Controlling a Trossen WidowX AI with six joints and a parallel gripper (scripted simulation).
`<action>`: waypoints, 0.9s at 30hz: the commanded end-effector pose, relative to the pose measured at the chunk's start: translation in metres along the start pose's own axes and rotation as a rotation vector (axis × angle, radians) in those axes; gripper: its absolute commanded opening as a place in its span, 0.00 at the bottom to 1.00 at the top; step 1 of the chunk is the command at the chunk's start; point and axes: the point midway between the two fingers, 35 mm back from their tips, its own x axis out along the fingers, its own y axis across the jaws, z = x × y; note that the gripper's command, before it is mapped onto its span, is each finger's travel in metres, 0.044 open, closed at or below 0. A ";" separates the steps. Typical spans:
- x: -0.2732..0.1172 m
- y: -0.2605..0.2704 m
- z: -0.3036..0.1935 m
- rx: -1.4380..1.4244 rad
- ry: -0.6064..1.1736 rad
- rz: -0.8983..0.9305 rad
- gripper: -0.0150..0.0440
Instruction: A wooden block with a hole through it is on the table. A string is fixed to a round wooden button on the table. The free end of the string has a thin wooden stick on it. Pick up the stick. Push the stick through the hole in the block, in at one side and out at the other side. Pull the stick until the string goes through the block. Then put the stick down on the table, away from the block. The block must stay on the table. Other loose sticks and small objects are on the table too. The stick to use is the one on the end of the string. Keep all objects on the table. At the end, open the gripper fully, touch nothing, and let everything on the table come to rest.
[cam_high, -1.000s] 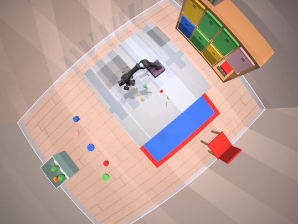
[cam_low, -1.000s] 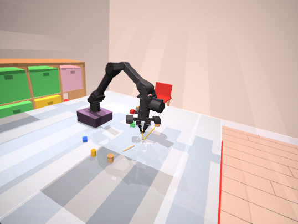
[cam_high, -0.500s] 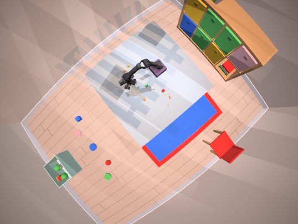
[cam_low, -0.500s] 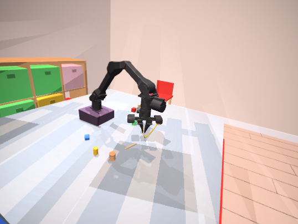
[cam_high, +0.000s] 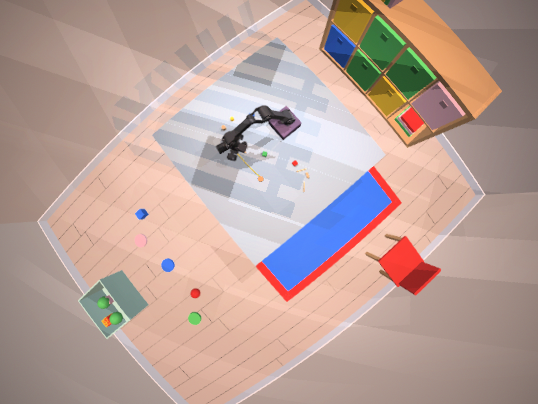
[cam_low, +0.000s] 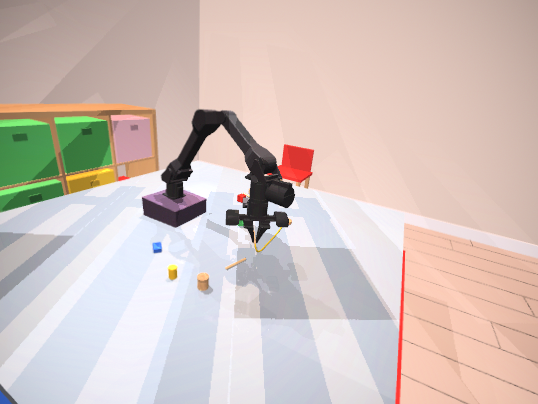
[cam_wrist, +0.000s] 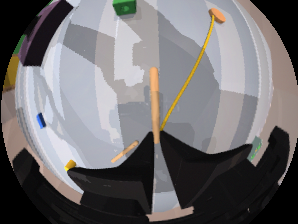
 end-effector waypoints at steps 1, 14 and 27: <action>-0.001 0.003 0.001 -0.005 0.008 -0.003 0.25; 0.010 0.014 0.007 -0.005 0.006 -0.002 0.25; 0.021 0.025 0.013 -0.005 0.004 -0.001 0.25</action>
